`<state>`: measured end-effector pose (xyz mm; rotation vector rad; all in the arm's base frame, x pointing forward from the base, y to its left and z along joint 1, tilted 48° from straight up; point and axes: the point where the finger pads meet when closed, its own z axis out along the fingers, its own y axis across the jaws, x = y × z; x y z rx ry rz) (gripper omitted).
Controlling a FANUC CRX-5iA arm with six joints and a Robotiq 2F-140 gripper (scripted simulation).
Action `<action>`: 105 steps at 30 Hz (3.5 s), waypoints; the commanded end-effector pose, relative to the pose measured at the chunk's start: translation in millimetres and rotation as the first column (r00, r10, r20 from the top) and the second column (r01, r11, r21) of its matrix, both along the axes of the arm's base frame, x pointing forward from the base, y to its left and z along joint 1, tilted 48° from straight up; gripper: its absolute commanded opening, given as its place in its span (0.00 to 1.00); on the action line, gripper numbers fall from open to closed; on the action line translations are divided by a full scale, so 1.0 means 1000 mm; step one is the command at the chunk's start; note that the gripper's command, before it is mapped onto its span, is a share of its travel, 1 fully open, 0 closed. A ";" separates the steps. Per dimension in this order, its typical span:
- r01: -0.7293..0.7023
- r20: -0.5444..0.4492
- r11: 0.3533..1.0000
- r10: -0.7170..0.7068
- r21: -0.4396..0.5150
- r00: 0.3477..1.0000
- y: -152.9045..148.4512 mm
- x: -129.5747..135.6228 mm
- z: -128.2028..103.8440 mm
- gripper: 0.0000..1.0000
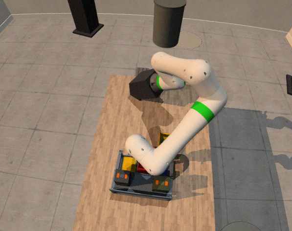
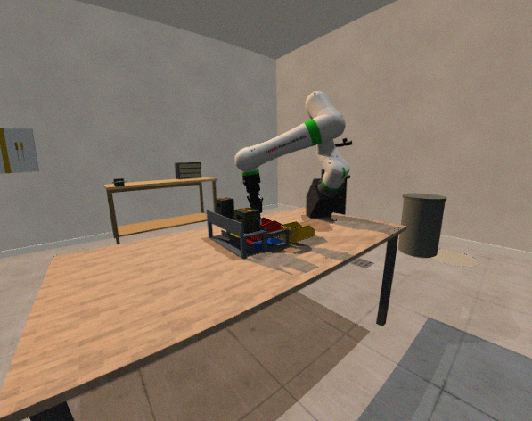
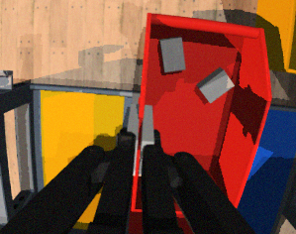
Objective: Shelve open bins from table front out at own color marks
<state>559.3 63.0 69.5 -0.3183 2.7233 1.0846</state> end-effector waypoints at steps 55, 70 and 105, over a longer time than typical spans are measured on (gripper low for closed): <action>0.015 0.016 1.000 -0.015 0.006 1.000 0.001 0.010 0.003 0.00; 0.020 0.022 1.000 -0.020 0.008 1.000 0.001 0.016 0.005 0.00; 0.030 0.032 0.999 -0.030 0.013 0.999 0.002 0.027 0.008 0.00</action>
